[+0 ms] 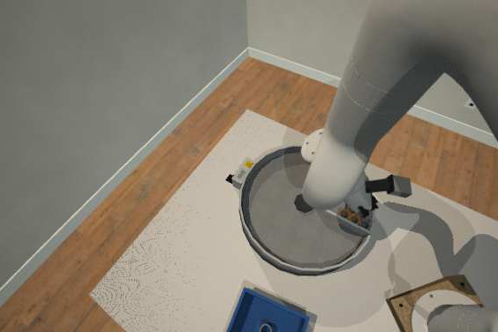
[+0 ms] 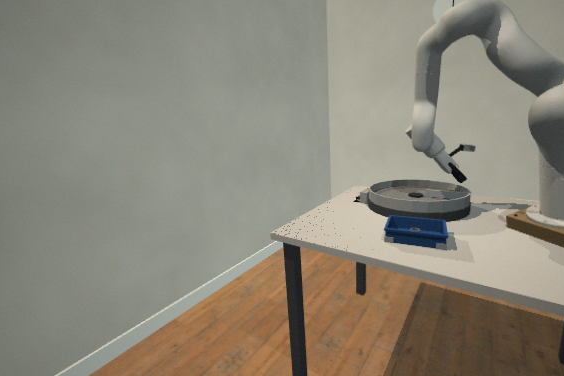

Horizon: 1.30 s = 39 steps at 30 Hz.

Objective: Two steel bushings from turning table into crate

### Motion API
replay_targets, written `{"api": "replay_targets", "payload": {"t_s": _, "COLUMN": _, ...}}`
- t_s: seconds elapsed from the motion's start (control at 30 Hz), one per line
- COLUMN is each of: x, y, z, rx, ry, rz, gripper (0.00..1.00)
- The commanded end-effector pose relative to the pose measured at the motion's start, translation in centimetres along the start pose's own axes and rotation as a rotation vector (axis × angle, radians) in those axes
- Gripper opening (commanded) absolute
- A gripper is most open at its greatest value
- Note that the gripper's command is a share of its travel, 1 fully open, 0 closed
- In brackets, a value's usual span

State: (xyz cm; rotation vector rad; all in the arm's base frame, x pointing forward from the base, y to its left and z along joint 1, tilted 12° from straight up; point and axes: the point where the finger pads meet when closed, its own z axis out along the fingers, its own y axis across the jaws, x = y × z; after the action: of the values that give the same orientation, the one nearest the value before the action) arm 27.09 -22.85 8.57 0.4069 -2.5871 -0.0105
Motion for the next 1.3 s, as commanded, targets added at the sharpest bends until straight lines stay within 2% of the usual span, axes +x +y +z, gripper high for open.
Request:
{"api": "replay_targets", "payload": {"t_s": 0.0, "x": 0.0, "y": -0.1, "z": -0.1, "rx": 0.001, "ry": -0.001, "rz": 0.001, "gripper": 0.10}}
{"api": "replay_targets", "payload": {"t_s": 0.2, "x": -0.1, "y": -0.1, "z": 0.1, "rx": 0.001, "ry": -0.001, "rz": 0.001, "gripper": 0.10}}
{"api": "replay_targets", "payload": {"t_s": 0.4, "x": -1.5, "y": 0.0, "z": 1.7, "rx": 0.001, "ry": -0.001, "rz": 0.001, "gripper": 0.10}}
{"api": "replay_targets", "payload": {"t_s": 0.87, "x": -1.5, "y": 0.0, "z": 1.7, "rx": 0.001, "ry": -0.001, "rz": 0.001, "gripper": 0.10}}
{"api": "replay_targets", "payload": {"t_s": 1.27, "x": -2.3, "y": 0.0, "z": 2.6, "rx": 0.001, "ry": -0.001, "rz": 0.001, "gripper": 0.10}}
